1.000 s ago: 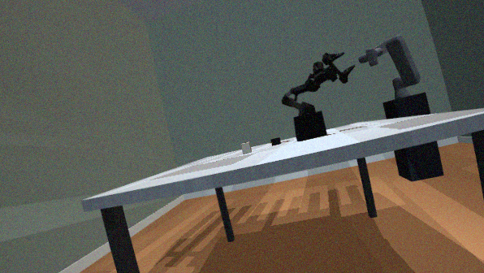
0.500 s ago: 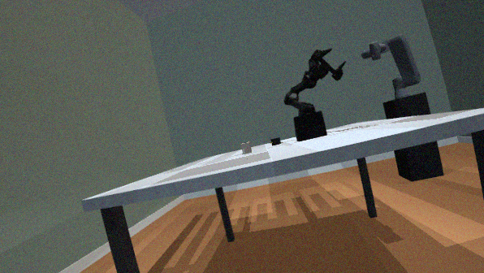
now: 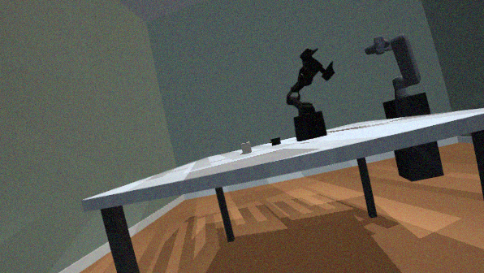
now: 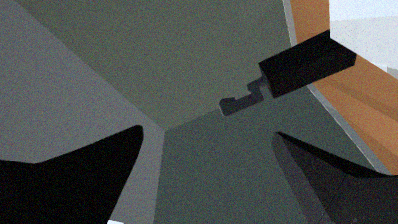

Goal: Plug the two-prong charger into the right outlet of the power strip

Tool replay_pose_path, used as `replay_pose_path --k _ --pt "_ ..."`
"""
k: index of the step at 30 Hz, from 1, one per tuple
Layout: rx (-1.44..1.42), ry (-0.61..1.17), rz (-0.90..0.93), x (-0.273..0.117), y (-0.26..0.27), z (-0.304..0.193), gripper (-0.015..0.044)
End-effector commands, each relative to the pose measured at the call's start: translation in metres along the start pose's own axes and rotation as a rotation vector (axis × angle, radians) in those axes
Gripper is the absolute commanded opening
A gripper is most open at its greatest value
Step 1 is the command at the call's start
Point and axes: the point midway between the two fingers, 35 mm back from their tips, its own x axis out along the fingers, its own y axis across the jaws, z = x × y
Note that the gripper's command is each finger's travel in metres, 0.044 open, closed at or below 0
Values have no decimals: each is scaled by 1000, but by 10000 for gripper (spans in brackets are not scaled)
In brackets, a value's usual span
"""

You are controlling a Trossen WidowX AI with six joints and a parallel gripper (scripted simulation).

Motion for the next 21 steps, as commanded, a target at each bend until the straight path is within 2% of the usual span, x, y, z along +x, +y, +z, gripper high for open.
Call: replay_pose_path --k 1,21 --pt "-43 -79 19 0 11 19 440" --pt "-237 -438 27 -20 55 105 440"
